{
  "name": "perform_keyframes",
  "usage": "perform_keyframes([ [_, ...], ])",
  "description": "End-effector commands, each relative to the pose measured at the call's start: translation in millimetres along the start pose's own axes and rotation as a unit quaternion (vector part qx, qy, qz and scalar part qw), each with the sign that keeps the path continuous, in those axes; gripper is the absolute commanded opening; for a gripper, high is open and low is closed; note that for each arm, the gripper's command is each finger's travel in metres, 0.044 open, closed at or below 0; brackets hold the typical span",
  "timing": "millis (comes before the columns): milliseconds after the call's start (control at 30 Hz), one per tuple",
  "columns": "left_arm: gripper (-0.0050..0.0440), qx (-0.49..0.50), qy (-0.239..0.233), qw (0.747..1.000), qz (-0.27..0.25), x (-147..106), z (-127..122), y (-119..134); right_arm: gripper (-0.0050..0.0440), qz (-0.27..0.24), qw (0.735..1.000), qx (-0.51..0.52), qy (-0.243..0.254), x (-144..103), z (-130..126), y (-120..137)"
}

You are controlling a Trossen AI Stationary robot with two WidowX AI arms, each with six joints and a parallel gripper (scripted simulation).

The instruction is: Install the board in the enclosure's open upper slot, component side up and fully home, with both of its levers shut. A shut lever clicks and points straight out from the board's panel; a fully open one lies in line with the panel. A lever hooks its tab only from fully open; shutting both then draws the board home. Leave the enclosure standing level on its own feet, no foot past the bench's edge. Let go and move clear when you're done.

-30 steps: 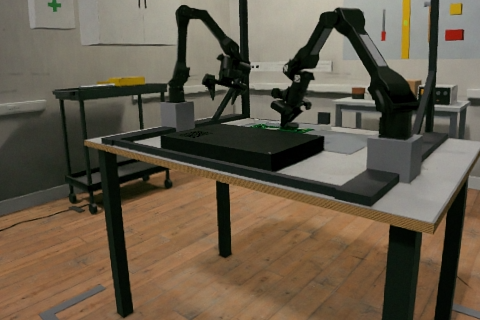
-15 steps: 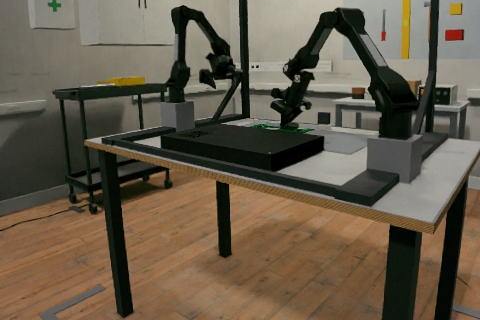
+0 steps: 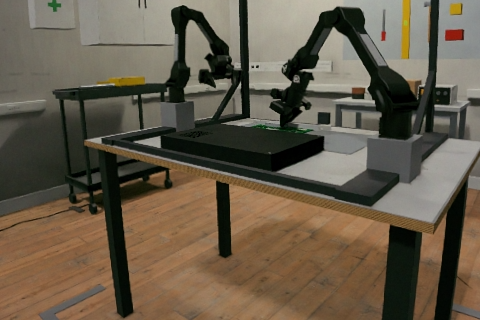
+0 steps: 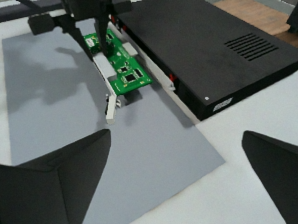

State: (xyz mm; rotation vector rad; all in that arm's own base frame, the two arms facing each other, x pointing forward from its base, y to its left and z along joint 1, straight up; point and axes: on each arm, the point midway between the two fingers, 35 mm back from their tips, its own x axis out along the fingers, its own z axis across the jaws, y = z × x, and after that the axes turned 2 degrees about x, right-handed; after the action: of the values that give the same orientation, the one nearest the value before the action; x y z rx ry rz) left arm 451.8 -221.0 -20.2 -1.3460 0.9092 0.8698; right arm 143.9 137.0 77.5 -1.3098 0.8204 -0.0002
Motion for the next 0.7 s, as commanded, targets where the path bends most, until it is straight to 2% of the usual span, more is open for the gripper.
perform_keyframes([
  [0,0.0081,-0.008,0.012,0.999,-0.032,-20.7,12.3,-19.9,0.0400,0.000,1.000,0.006,-0.004,3.0,2.6,-3.3],
  [133,0.0081,0.000,-0.005,1.000,-0.030,-13.8,15.3,-17.8,0.0400,0.001,1.000,0.009,-0.006,11.5,2.9,-4.1],
  [667,0.0081,-0.002,-0.003,0.999,-0.033,-18.4,17.5,-18.7,0.0400,-0.002,1.000,0.009,-0.005,56.7,3.1,-4.3],
])
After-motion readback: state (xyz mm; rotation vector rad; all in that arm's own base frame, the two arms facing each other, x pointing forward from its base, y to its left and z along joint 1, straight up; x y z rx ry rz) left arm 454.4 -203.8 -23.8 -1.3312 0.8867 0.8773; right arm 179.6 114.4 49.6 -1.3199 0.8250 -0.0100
